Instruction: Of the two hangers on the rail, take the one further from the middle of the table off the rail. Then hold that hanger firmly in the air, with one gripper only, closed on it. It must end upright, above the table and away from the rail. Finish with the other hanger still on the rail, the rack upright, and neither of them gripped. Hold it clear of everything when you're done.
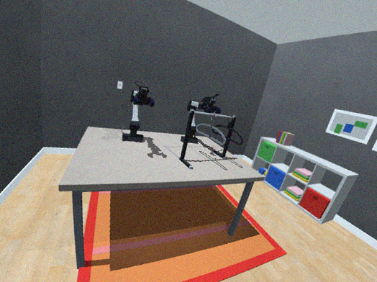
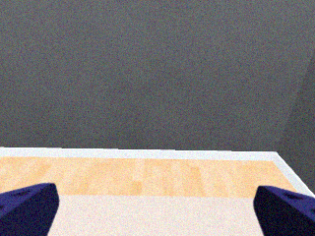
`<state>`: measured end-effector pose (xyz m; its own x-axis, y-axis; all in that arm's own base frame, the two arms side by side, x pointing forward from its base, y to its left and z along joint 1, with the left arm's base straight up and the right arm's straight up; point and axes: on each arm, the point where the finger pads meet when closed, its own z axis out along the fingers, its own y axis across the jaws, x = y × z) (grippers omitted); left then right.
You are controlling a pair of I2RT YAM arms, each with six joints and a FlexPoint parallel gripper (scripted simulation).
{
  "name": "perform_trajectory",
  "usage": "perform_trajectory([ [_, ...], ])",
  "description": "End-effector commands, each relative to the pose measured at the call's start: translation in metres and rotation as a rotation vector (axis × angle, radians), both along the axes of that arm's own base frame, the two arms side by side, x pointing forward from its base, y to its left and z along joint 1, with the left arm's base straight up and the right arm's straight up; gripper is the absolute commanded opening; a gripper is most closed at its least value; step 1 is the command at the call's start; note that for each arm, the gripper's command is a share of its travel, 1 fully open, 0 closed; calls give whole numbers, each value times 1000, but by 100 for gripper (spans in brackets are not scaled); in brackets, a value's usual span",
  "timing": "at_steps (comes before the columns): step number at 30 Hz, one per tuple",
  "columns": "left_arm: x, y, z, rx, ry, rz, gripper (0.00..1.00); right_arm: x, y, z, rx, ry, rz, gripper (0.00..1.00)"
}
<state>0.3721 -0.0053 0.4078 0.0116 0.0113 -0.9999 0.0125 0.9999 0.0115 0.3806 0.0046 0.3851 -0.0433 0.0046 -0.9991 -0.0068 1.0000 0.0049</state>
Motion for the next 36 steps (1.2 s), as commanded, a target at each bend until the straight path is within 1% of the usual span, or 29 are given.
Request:
perform_trajectory([
  [1, -1, -1, 3, 4, -4, -7, 89, -2, 1, 9, 3, -25, 8, 100],
  [6, 3, 4, -13, 28, 61, -26, 33, -10, 27, 9, 23, -41, 117, 100],
  [7, 4, 8, -17, 34, 80, -28, 31, -13, 36, 11, 29, -48, 157, 100],
  [11, 6, 27, -39, 47, 167, -26, 31, -30, 80, 21, 51, -93, 334, 100],
  [14, 6, 54, -61, 42, 248, -3, 31, -51, 134, 31, 76, -142, 547, 100],
  [16, 6, 54, -61, 42, 248, -3, 31, -51, 134, 31, 76, -142, 547, 100],
  [21, 0, 92, -87, 13, 343, 40, 31, -88, 221, 54, 114, -233, 890, 100],
  [25, -5, 112, -98, -8, 382, 70, 31, -106, 269, 55, 134, -250, 1072, 100],
  [30, -8, 126, -103, -21, 397, 103, 31, -119, 310, 54, 150, -253, 1220, 100],
  [33, -8, 129, -102, -21, 391, 112, 31, -121, 316, 54, 152, -252, 1240, 100],
  [36, -5, 130, -101, -23, 387, 116, 31, -124, 334, 50, 158, -243, 1295, 100],
])
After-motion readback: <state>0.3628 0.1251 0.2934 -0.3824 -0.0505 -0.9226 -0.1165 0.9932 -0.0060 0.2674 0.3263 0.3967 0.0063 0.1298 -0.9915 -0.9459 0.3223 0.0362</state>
